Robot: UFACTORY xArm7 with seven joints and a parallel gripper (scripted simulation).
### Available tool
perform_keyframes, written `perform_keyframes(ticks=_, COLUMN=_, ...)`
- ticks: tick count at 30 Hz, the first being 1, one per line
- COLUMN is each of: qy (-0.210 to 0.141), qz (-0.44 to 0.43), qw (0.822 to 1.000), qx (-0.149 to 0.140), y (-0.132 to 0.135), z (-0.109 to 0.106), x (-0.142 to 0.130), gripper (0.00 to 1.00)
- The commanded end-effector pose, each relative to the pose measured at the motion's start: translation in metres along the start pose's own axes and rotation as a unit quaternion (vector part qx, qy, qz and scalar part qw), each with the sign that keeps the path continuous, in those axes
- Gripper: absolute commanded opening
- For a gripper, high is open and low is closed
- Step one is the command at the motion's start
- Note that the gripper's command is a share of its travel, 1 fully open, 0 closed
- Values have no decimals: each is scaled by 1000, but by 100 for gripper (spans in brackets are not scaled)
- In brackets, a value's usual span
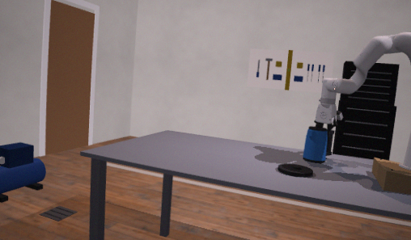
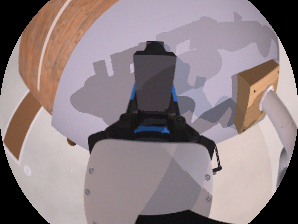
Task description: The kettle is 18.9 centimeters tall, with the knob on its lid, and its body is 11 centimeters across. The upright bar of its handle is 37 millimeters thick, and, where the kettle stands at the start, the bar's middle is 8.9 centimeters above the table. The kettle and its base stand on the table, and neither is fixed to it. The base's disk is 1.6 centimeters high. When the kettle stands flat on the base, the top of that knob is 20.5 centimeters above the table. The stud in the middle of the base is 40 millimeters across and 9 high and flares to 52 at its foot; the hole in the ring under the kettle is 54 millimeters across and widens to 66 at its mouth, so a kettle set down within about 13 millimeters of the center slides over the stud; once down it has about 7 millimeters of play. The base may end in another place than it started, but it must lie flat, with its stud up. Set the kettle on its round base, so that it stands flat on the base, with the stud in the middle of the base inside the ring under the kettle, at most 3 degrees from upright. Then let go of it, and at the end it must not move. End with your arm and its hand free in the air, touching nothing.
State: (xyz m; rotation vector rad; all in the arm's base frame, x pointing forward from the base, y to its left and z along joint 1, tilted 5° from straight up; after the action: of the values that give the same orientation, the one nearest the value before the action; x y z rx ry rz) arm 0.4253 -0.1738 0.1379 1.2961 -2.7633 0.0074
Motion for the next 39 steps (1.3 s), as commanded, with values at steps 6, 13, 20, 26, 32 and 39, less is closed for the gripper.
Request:
perform_keyframes(ticks=6, qy=-1, qz=0, qw=1000, qx=2, y=-1, z=-1, x=0, gripper=0)
perform_keyframes(ticks=13, qy=-1, qz=0, qw=1000, qx=2, y=-1, z=-1, x=0, gripper=0)
perform_keyframes(ticks=20, qy=-1, qz=0, qw=1000, qx=2, y=-1, z=-3, x=0, gripper=0)
perform_keyframes(ticks=26, qy=-1, qz=0, qw=1000, qx=2, y=-1, z=-5, x=0, gripper=0)
perform_keyframes(ticks=32, qy=-1, qz=0, qw=1000, qx=2, y=-1, z=-13, x=0, gripper=0)
perform_keyframes(ticks=39, qy=-1, qz=0, qw=1000, qx=2, y=-1, z=-25, x=0, gripper=0)
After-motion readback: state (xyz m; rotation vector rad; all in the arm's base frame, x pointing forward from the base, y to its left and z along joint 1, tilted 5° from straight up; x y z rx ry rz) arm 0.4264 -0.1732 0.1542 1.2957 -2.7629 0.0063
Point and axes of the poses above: the point where the finger pads meet when closed, its own z axis out along the fingers, its own y axis across the jaws, x = y × z, the point moved 8 cm from there along -z, back along the fingers, and after that the axes turned 14 degrees about z, right-handed, at the moved point
